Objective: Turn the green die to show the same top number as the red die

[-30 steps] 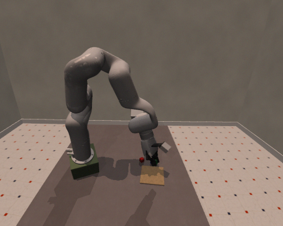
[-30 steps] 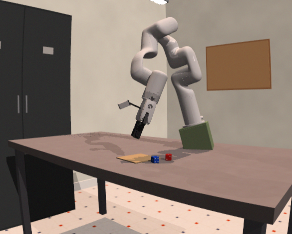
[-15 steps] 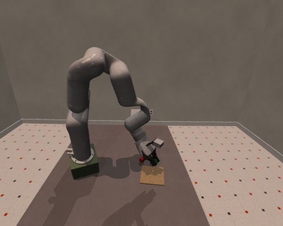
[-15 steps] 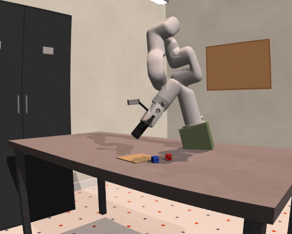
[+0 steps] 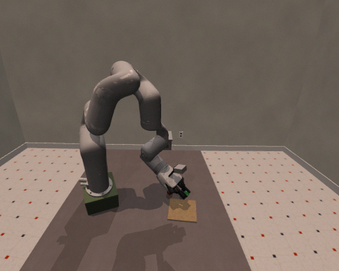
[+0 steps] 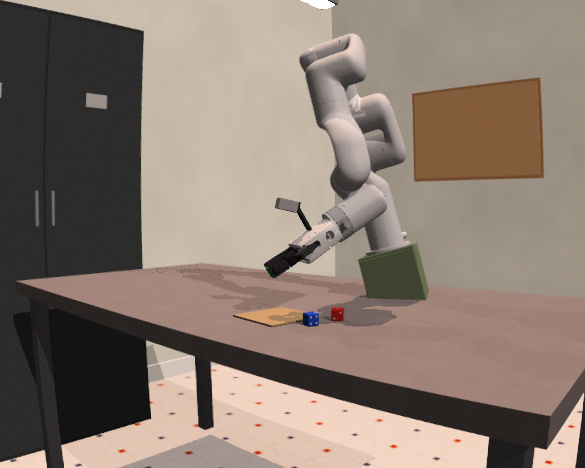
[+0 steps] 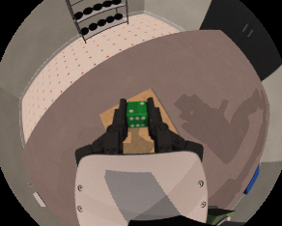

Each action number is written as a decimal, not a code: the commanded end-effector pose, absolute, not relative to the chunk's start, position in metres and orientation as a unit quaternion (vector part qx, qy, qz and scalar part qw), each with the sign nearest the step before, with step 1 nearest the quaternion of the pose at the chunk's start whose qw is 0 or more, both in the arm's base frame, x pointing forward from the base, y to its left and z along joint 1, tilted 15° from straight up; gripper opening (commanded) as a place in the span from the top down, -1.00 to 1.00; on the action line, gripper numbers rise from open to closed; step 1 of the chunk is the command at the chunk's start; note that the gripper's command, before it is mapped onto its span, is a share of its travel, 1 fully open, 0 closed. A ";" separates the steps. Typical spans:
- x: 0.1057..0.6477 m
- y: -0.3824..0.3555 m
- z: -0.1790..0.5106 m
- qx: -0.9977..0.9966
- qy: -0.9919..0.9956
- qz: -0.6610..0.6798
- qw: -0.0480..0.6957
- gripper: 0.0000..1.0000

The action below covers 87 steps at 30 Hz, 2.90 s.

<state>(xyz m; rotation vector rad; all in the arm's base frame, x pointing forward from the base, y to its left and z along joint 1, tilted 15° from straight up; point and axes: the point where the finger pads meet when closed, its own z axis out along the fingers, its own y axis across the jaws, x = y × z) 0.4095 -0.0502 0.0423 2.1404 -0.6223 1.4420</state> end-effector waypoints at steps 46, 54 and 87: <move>0.416 -0.068 -0.028 0.762 -0.223 0.555 0.251 0.58; 0.416 -0.068 -0.028 0.762 -0.223 0.555 0.251 0.58; 0.416 -0.068 -0.030 0.762 -0.223 0.555 0.251 0.58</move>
